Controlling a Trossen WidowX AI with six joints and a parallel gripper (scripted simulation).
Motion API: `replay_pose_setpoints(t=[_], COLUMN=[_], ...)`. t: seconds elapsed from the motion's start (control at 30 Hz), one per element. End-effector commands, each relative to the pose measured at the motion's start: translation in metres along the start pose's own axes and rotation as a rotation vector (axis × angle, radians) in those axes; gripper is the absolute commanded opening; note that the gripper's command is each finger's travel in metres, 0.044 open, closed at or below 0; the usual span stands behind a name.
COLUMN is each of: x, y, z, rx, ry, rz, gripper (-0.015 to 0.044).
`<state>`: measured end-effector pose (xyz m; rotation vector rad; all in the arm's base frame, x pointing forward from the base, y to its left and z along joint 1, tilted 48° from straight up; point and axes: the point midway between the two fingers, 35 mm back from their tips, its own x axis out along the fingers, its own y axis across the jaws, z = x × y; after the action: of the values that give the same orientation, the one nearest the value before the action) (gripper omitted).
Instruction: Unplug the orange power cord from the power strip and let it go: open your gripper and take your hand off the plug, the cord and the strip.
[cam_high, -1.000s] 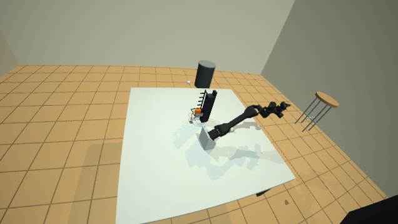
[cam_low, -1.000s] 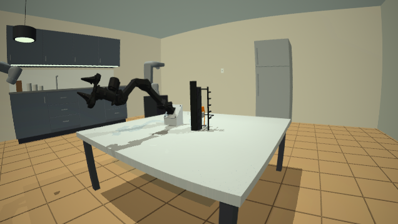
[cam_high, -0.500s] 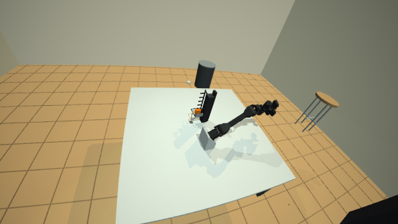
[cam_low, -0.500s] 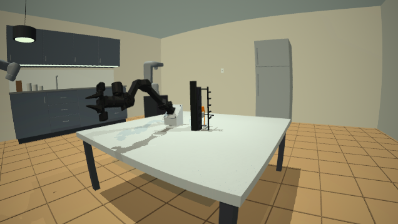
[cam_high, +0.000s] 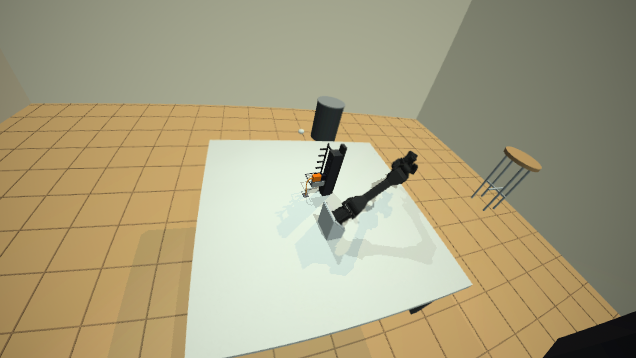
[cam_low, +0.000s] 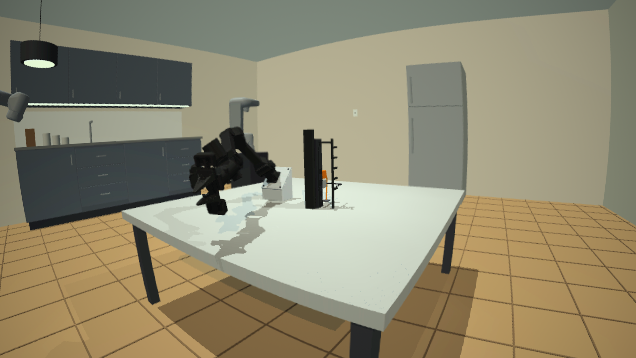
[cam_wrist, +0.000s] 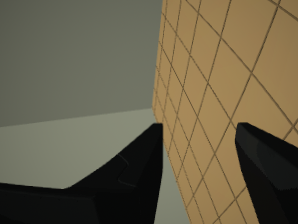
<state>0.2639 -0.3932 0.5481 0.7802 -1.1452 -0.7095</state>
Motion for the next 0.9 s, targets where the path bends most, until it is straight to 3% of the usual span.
replay_pose_setpoints(t=[0.0,0.4,0.87], x=[-0.013,-0.104,-0.288], y=[-0.017,-0.054,-0.071], z=[-0.053,-0.222,-0.357], rx=[-0.091,-0.456,-0.955], ry=[0.120,0.595,1.193], rz=[-0.075,-0.193,-0.048], gripper=[0.0160,0.0160,0.0160])
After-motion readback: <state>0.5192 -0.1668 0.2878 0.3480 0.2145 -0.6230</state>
